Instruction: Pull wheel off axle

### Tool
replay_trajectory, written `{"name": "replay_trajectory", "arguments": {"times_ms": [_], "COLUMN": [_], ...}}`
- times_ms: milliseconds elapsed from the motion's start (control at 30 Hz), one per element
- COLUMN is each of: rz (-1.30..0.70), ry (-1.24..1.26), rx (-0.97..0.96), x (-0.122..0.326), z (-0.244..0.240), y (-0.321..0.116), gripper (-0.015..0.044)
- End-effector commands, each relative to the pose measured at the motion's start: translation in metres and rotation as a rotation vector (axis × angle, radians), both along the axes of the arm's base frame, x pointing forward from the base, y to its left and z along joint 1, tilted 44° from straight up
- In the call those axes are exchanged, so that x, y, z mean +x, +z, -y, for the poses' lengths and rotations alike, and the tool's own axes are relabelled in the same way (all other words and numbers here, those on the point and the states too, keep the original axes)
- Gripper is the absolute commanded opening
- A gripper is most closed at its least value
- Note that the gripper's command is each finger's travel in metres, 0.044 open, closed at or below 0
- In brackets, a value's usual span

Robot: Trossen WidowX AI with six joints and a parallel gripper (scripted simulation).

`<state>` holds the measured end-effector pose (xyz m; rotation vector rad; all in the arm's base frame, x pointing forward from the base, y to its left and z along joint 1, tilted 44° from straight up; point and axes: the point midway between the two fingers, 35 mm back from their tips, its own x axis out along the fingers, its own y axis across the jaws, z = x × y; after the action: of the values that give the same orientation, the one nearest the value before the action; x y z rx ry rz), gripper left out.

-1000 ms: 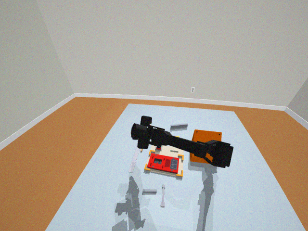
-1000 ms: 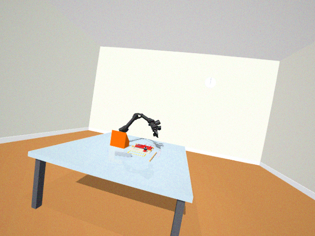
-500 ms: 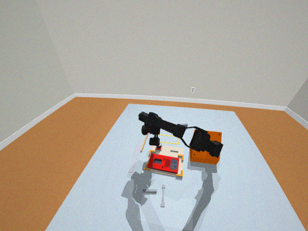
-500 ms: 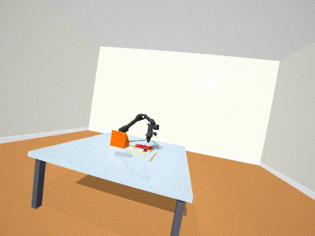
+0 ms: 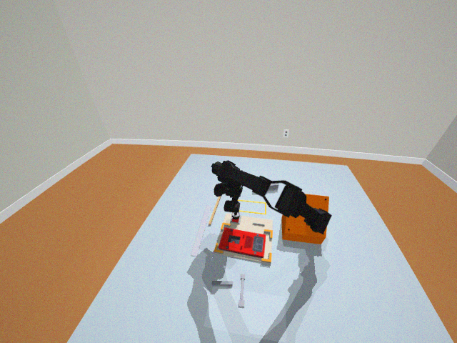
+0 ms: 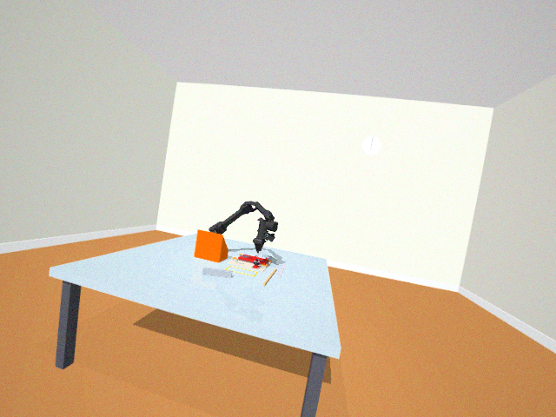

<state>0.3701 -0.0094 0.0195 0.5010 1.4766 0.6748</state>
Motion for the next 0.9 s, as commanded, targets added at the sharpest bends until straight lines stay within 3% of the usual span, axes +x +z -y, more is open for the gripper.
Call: {"name": "replay_trajectory", "arguments": {"times_ms": [0, 533, 767, 867], "rz": [-0.006, -0.006, -0.006, -0.001], "ry": [-0.004, -0.004, -0.004, 0.002], "rx": [0.008, 0.011, 0.011, 0.008], "x": [-0.005, -0.006, -0.005, -0.004], "z": [0.003, -0.048, -0.049, -0.047], "y": [-0.003, -0.056, -0.057, -0.054], "gripper": [0.0300, 0.0300, 0.0300, 0.0221]}}
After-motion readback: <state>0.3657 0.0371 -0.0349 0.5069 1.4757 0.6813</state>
